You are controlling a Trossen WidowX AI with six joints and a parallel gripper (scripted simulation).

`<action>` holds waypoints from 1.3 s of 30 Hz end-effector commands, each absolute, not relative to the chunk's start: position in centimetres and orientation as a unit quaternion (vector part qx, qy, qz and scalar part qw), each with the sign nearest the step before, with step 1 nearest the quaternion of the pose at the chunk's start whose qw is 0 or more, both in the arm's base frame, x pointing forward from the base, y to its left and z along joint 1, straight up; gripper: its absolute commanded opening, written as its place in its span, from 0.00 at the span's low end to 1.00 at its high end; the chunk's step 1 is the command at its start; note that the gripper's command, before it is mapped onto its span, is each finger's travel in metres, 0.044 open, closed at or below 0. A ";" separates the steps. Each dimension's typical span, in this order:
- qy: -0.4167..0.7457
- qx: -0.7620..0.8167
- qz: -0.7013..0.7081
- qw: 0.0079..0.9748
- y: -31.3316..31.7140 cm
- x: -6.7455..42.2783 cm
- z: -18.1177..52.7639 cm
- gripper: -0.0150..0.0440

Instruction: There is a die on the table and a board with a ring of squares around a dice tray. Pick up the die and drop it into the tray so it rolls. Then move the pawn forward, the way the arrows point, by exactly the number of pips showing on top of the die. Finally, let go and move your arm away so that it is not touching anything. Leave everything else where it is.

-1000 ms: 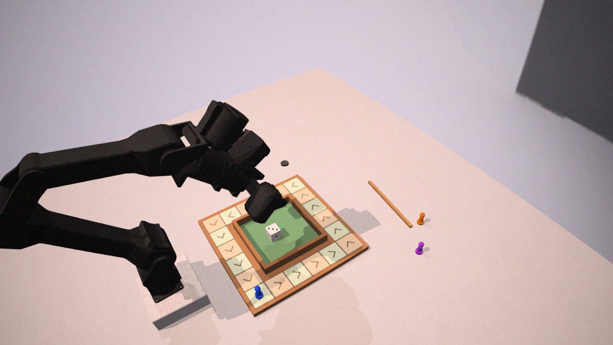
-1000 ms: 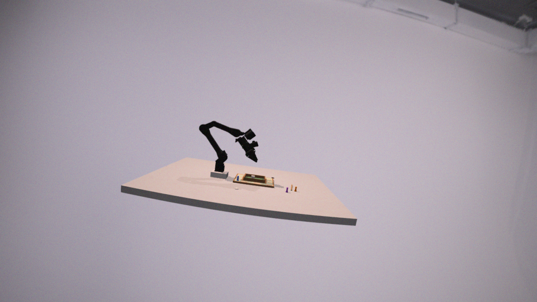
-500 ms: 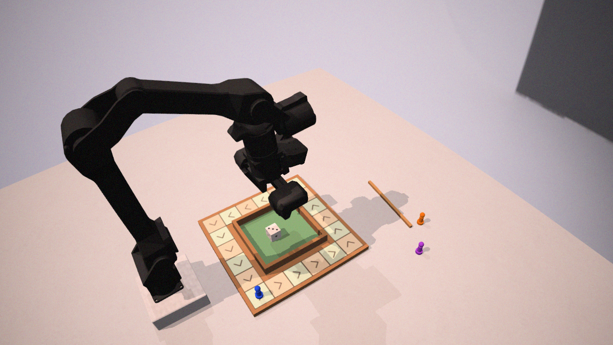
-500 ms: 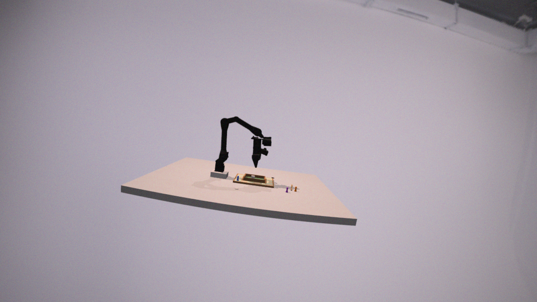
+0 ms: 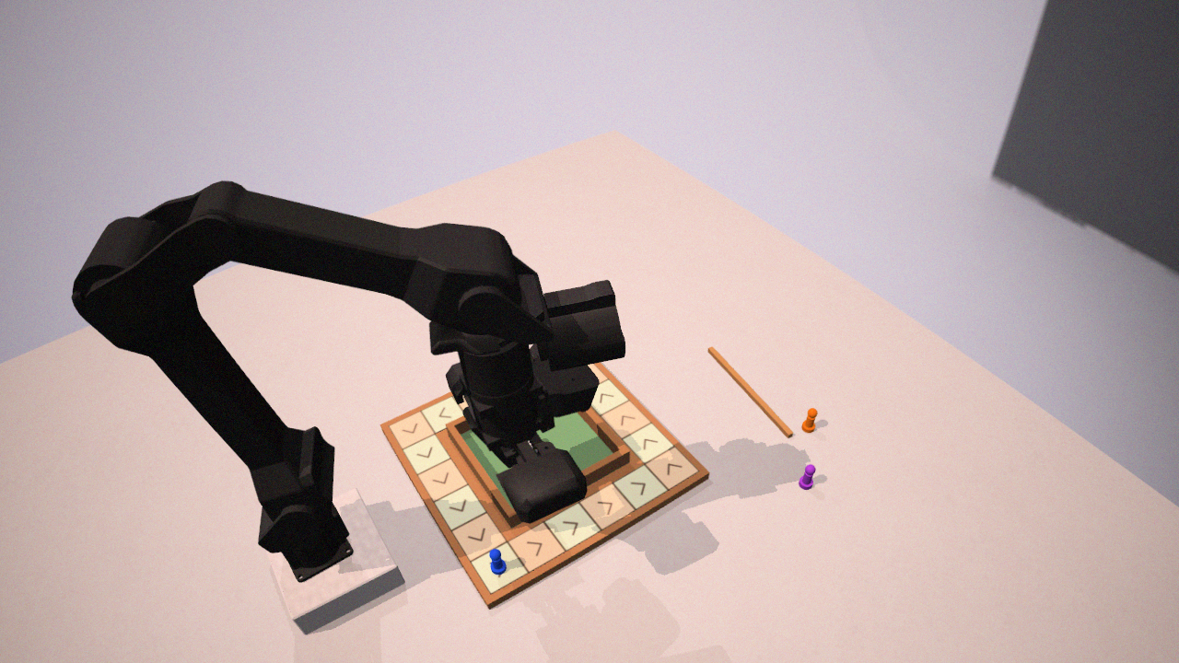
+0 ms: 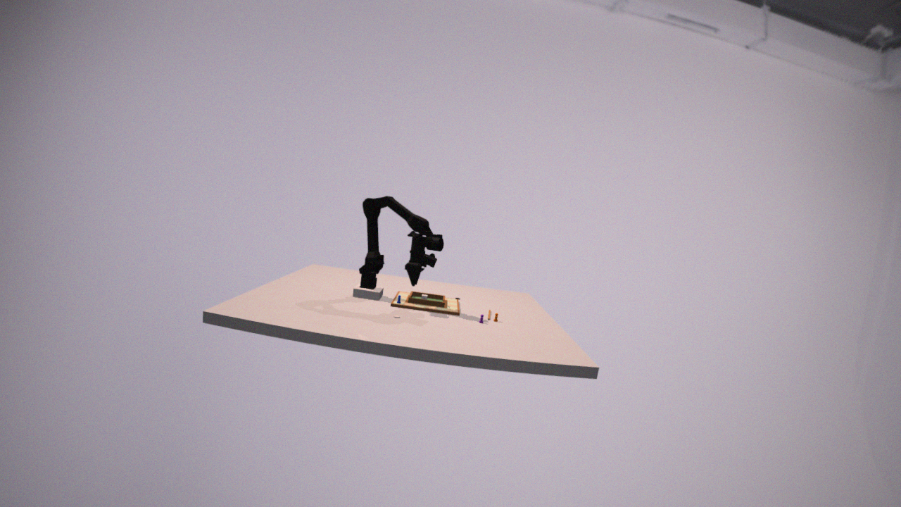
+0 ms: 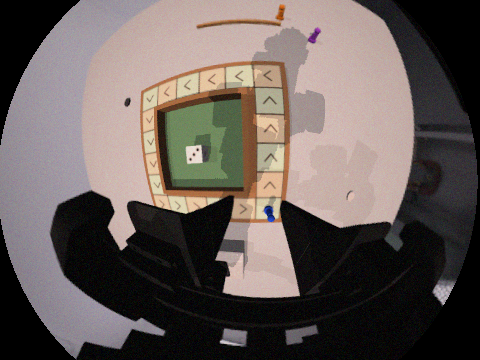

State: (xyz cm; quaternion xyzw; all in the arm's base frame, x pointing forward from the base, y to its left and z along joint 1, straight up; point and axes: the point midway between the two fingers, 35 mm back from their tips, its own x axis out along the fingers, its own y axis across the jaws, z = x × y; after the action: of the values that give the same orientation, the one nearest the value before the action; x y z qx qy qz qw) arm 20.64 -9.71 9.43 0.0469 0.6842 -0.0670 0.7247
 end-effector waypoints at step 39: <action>0.694 0.074 -0.084 0.711 -12.4 15.3 2.9 0.59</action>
State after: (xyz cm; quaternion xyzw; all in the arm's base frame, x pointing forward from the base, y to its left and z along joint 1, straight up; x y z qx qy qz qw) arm 15.52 -12.55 3.72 0.0722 0.6914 -0.0890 0.7134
